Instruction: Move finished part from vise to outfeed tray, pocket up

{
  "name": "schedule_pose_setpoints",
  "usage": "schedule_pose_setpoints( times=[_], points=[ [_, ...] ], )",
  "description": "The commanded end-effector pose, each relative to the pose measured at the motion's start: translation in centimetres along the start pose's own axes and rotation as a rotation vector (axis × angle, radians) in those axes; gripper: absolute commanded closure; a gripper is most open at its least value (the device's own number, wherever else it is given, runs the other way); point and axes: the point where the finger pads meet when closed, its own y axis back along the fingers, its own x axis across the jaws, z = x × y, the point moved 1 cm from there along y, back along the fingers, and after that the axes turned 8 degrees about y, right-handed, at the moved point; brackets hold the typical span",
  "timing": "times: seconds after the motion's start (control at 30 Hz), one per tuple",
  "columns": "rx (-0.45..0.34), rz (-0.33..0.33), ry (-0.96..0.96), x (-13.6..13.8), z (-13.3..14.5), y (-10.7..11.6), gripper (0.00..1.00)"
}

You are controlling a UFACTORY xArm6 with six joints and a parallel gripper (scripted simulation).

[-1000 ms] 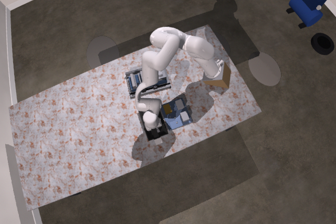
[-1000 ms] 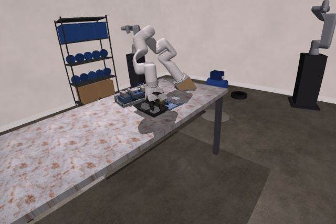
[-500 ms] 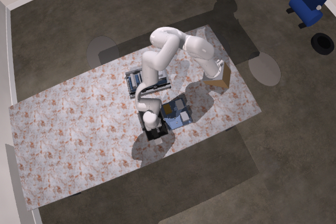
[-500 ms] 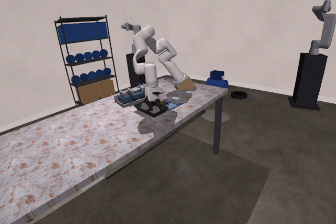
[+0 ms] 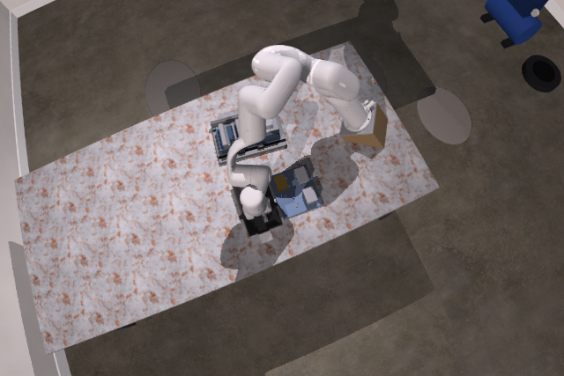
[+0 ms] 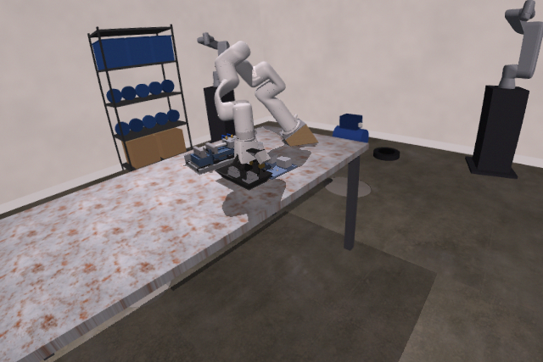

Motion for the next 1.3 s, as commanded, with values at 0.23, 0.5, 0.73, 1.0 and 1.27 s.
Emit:
schedule_pose_setpoints(
  times=[0.23,0.5,0.73,1.0,1.27],
  points=[
    [0.002,0.003,-0.001,0.1,0.0,0.3,0.31],
    [0.002,0.003,-0.001,0.1,0.0,1.4,0.31],
    [0.002,0.003,-0.001,0.1,0.0,4.6,0.31],
    [0.002,0.003,-0.001,0.1,0.0,8.1,0.31],
    [0.002,0.003,-0.001,0.1,0.0,12.2,0.31]
  ],
)
